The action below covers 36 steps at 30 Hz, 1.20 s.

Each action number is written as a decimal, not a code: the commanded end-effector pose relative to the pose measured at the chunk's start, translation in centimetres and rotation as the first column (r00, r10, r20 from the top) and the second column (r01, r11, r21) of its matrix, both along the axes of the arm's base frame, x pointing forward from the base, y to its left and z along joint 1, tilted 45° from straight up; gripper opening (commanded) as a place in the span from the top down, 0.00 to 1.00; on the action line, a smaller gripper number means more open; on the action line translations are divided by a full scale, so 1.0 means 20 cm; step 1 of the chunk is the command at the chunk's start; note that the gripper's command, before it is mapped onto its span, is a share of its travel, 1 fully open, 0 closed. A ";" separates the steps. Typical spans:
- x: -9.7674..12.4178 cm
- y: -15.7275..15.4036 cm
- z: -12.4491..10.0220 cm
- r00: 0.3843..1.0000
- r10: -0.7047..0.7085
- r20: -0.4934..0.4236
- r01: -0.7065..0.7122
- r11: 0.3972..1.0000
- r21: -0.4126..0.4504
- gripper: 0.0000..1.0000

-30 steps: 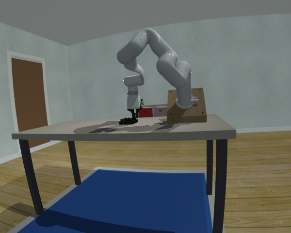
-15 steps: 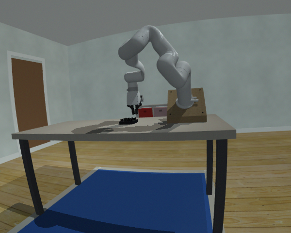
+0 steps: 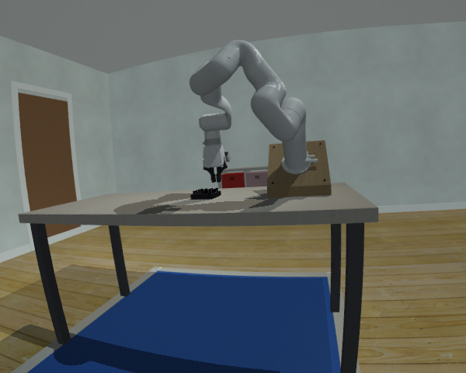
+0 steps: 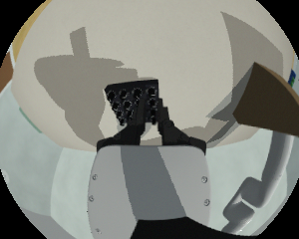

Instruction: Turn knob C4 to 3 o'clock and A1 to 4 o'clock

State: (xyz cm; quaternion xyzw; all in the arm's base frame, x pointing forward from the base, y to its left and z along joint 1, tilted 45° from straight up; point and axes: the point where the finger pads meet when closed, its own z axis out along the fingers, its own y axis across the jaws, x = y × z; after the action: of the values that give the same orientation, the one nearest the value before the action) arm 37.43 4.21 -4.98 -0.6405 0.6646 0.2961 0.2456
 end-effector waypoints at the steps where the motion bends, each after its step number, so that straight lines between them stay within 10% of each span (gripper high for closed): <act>1: 0.01 -0.01 0.00 1.000 0.004 0.009 -0.004 1.000 -0.001 0.81; 17: 0.01 -0.02 0.02 0.908 0.291 0.303 -0.297 0.954 -0.026 0.81; 36: 0.01 -0.04 0.05 0.579 0.558 0.594 -0.588 0.791 -0.169 0.81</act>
State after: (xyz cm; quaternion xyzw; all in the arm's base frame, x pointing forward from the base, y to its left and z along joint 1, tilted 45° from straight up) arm 37.56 3.52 -4.20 -0.8547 0.3509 0.1751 0.3402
